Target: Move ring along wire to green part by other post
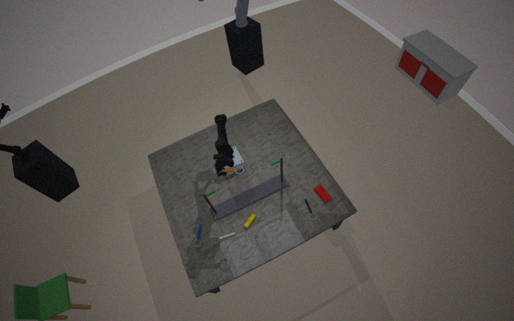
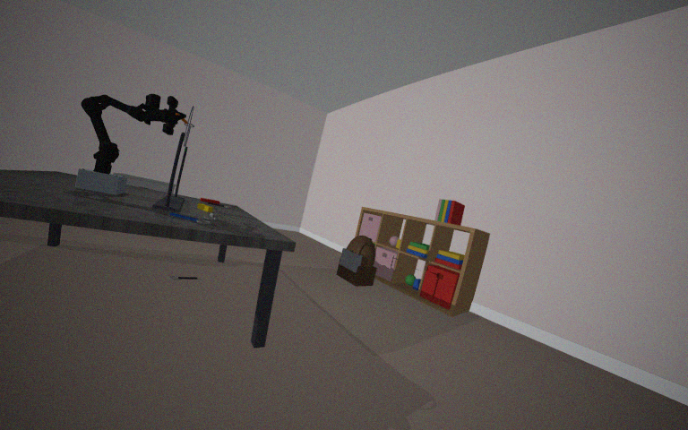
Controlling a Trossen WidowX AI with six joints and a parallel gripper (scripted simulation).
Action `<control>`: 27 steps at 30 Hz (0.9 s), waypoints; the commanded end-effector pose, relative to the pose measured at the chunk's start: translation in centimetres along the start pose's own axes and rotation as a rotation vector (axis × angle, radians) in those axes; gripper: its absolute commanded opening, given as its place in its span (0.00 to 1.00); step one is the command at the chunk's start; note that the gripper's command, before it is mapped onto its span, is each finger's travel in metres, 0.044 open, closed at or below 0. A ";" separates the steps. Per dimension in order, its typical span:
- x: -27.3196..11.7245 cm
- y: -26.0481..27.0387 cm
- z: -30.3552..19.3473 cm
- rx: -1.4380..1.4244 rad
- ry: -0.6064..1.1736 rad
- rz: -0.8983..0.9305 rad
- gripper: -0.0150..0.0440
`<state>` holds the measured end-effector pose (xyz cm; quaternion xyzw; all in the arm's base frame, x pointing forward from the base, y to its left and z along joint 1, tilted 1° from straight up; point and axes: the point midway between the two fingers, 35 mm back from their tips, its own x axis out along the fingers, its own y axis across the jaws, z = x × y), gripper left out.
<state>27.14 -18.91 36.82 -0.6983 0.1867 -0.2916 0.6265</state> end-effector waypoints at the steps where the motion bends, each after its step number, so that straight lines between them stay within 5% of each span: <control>1: 0.0 0.1 0.0 -0.045 -0.006 -0.016 0.00; 27: 0.1 -0.9 0.2 -0.304 -0.038 -0.152 0.00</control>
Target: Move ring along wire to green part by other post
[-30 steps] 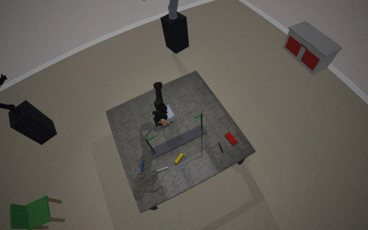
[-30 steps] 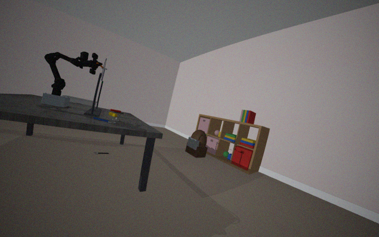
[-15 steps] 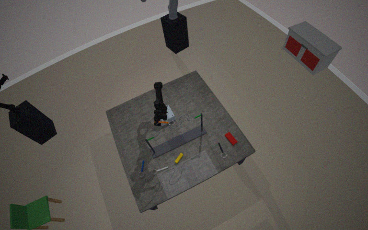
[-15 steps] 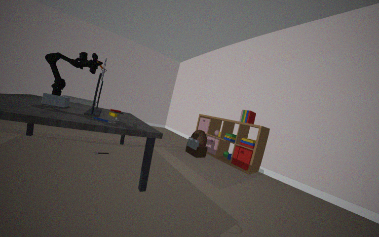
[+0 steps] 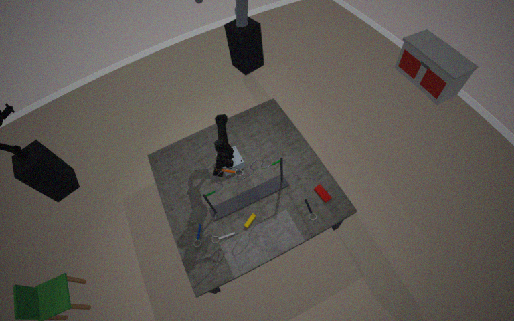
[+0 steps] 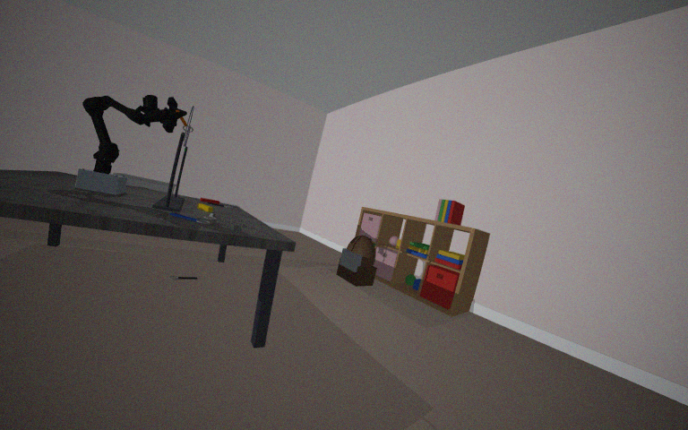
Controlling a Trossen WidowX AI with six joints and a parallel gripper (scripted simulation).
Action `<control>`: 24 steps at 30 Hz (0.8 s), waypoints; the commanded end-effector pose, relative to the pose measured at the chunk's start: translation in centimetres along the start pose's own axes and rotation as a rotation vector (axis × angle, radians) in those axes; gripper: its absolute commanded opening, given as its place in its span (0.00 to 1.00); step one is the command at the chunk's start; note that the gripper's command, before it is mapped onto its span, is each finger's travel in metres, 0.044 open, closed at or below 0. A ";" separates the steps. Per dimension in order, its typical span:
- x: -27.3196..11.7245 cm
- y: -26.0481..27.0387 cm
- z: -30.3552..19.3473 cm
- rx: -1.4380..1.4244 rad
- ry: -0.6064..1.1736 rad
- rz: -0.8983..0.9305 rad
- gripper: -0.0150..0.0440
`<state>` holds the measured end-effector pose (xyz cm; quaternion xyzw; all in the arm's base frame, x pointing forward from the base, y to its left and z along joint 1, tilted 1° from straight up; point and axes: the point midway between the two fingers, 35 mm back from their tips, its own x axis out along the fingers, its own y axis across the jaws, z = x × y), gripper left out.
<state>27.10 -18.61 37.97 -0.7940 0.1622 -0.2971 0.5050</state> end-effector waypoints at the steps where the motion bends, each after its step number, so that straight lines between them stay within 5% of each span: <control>1: 0.1 0.3 0.1 -0.037 -0.007 -0.008 0.00; 24: 0.1 0.7 0.0 -0.136 -0.018 -0.061 0.00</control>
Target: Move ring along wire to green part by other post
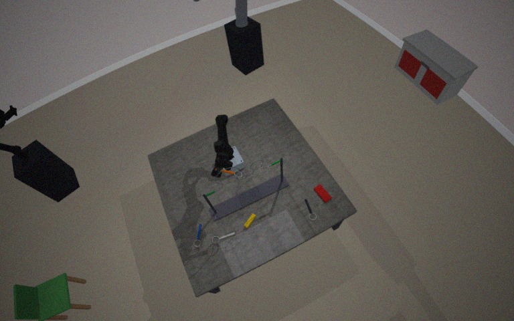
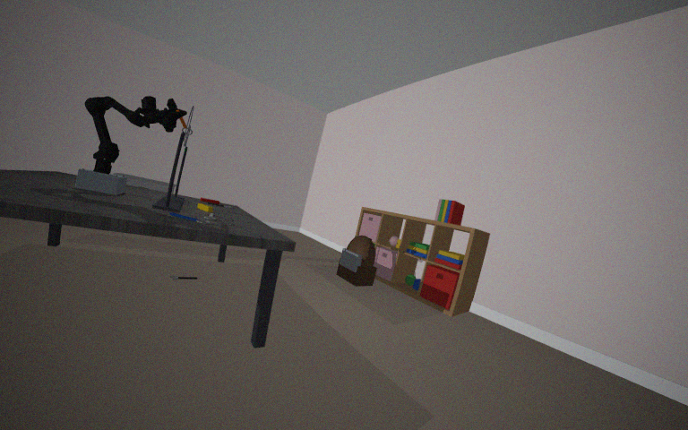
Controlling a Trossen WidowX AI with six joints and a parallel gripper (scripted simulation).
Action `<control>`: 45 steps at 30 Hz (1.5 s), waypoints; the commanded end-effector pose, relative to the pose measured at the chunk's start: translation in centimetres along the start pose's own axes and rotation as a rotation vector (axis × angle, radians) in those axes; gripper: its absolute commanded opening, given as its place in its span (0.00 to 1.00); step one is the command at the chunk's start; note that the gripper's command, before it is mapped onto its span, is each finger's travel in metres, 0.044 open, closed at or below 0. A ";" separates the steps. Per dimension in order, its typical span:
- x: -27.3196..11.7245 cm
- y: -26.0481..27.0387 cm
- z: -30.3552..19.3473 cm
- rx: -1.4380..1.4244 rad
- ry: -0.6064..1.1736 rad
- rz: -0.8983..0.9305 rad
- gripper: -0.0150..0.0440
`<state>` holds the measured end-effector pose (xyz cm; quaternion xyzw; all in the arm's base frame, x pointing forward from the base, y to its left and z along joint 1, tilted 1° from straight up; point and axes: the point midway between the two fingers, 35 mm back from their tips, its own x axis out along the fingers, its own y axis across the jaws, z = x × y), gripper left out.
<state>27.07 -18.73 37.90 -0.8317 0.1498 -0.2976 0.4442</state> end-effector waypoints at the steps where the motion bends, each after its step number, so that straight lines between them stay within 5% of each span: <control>1: 0.0 0.7 0.1 -0.009 -0.004 0.008 0.00; 45: -4.5 12.0 3.7 0.657 0.167 0.406 0.00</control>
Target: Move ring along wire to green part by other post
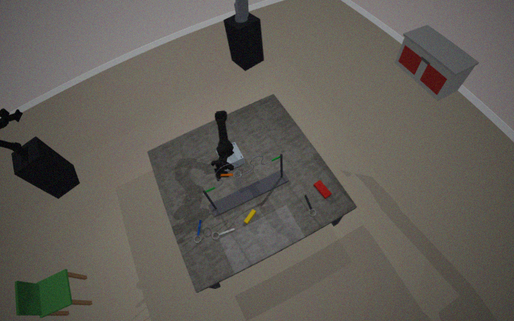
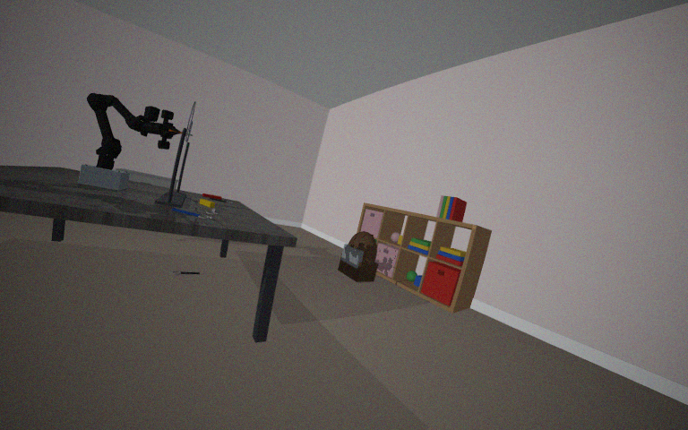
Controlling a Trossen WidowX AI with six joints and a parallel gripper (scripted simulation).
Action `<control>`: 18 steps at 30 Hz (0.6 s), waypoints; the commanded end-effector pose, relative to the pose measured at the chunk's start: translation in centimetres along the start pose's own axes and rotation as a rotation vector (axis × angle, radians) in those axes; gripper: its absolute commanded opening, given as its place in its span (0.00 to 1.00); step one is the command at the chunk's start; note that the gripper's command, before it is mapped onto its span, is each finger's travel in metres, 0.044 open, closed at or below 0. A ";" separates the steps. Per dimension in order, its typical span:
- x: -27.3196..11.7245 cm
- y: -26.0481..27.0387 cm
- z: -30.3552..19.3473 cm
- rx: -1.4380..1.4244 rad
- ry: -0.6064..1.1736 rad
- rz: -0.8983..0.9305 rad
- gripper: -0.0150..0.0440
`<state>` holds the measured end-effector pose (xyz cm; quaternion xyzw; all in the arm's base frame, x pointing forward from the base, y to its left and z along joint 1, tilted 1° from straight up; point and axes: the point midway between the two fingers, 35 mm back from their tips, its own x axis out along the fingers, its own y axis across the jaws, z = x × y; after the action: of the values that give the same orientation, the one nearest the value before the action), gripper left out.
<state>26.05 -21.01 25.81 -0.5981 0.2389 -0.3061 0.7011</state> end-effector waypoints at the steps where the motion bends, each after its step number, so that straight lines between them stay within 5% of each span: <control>1: -0.3 1.5 0.0 0.080 0.011 0.050 0.00; 18: -2.0 7.4 1.6 0.436 0.055 0.282 0.00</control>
<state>26.77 -18.38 19.58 -0.4149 0.2645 -0.2705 0.8275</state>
